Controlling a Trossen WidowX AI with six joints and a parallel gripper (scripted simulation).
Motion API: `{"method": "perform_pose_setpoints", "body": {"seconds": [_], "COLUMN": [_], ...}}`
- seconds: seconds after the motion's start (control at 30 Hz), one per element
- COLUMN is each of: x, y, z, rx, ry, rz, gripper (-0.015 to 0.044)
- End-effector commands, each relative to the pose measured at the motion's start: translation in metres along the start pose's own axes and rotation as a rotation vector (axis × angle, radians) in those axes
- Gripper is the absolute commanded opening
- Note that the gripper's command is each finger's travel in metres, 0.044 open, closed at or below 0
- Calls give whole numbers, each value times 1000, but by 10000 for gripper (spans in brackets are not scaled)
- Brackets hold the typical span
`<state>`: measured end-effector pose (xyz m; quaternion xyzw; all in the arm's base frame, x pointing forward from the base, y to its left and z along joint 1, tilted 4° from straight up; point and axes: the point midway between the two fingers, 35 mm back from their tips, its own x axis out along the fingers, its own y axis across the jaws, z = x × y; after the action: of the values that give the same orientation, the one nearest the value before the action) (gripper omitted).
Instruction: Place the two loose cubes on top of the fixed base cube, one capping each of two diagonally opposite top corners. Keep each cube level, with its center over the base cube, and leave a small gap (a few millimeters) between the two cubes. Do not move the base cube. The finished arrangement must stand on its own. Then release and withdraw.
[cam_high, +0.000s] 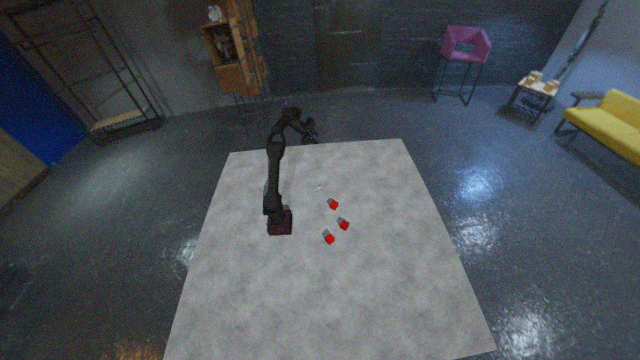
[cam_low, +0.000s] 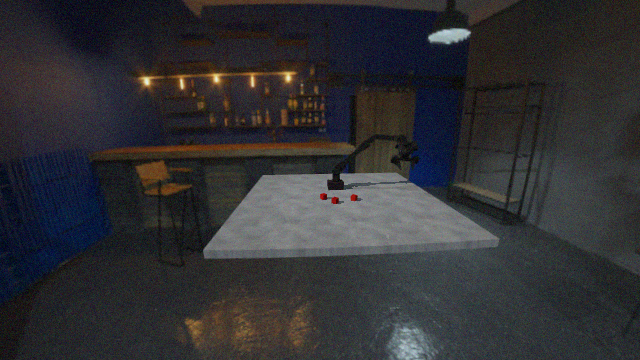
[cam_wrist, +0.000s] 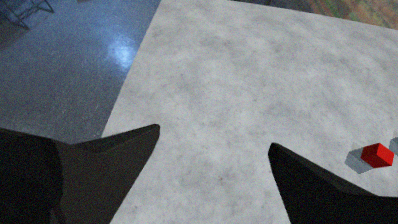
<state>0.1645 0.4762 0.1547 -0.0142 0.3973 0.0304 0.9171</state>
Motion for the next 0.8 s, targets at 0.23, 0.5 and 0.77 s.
{"method": "perform_pose_setpoints", "body": {"seconds": [0.23, 0.5, 0.77], "x": [27, 79, 122], "y": [-27, -89, -168], "z": [20, 60, 90], "rx": [-115, -293, -464], "ry": [40, 183, 360], "rz": [-64, -147, -169], "gripper": [265, 265, 265]}}
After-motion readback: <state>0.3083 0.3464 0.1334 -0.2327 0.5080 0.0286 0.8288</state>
